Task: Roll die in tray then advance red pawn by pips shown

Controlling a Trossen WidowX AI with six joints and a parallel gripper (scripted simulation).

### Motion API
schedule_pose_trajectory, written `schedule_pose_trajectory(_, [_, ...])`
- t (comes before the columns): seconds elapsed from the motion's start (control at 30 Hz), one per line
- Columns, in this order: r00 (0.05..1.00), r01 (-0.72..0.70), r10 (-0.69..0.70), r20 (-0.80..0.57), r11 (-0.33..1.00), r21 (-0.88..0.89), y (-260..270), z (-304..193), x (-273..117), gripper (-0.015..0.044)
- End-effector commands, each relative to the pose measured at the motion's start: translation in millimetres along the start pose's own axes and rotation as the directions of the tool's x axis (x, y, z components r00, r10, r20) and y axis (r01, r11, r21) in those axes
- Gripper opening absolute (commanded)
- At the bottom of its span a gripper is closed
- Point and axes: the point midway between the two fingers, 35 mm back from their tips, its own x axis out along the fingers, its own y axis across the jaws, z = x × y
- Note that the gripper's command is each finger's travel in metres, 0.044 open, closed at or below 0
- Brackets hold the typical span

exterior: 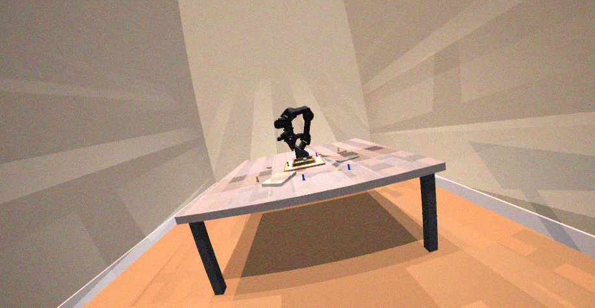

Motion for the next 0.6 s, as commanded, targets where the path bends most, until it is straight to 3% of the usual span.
schedule_pose_trajectory(0.0, [1.000, 0.000, 0.000, -0.001, 1.000, -0.006, 21.7, -9.0, 10.8, 0.0000])
schedule_pose_trajectory(0.57, [1.000, -0.011, 0.011, -0.008, 1.000, -0.008, 96.0, -64.2, 62.8, 0.0000])
